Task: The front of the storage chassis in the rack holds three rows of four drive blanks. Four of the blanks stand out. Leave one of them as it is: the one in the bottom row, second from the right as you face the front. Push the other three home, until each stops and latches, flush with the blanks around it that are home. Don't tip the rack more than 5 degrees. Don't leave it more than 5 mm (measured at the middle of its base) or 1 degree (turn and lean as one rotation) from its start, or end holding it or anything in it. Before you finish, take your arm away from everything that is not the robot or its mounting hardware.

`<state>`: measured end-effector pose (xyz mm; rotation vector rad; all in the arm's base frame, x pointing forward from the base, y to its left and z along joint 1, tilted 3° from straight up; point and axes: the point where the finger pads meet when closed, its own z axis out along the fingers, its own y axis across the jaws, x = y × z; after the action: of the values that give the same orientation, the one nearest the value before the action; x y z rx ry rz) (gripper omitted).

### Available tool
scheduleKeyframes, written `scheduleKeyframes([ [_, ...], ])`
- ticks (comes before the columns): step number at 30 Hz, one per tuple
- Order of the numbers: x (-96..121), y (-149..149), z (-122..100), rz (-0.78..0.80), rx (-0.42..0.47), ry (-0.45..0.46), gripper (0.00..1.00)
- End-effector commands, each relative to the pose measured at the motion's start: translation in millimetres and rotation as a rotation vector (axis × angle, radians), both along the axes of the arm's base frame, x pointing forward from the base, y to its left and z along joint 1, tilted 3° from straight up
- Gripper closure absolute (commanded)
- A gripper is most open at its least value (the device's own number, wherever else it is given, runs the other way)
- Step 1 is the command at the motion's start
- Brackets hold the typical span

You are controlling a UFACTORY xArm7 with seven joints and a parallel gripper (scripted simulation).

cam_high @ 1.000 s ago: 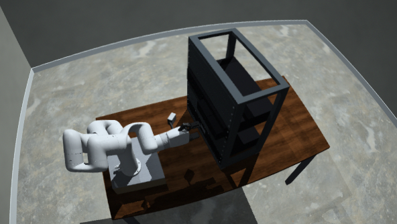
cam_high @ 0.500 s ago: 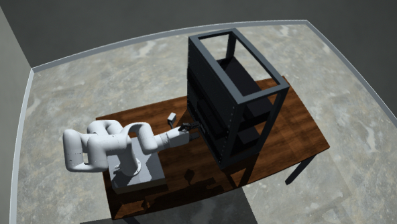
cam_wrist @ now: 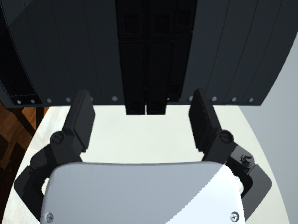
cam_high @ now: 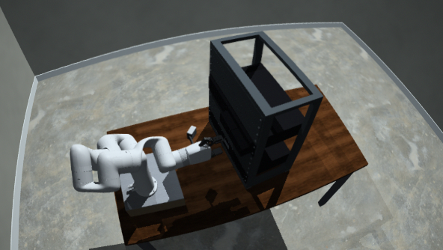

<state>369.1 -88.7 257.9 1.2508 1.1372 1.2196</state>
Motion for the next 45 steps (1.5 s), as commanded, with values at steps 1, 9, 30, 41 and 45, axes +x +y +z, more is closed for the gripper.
scheduleKeyframes([
  [1, 0.4, -0.7, 1.2, -0.001, -0.001, -0.002, 0.00],
  [9, 0.4, -0.7, 1.2, -0.001, -0.001, -0.002, 1.00],
  [30, 0.4, -0.7, 1.2, -0.001, -0.001, -0.002, 1.00],
  [41, 0.4, -0.7, 1.2, -0.001, -0.001, -0.002, 1.00],
  [45, 0.2, 0.5, 1.5, -0.001, -0.001, -0.002, 1.00],
])
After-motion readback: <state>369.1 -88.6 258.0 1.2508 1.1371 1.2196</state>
